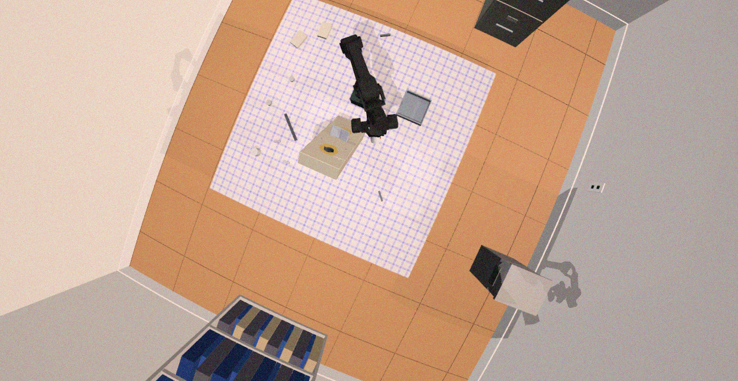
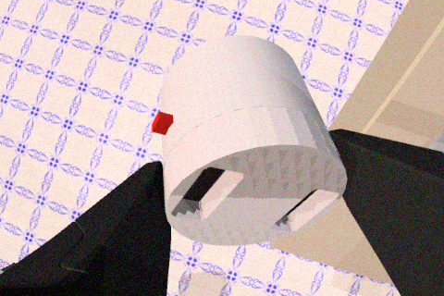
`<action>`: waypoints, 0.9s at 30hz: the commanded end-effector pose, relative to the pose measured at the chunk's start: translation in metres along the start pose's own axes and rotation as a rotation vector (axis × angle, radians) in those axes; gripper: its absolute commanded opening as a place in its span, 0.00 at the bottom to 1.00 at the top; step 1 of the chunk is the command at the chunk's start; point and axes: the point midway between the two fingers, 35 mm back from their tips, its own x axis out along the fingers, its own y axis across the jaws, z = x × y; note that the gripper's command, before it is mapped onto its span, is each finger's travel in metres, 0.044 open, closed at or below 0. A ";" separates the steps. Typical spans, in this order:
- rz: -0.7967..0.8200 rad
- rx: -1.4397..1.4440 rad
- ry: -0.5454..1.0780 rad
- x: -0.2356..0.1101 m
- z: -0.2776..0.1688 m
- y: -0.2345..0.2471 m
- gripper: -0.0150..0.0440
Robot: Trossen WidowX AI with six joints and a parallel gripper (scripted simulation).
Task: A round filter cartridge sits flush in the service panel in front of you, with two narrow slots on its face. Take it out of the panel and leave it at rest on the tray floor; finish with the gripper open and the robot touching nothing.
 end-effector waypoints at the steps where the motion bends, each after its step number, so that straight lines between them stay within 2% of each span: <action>1: 0.048 -0.083 -0.006 0.002 -0.002 0.018 0.25; 21: 0.306 -0.530 -0.021 0.006 -0.042 0.111 0.25; 27: 0.326 -0.566 -0.023 0.006 -0.047 0.118 0.25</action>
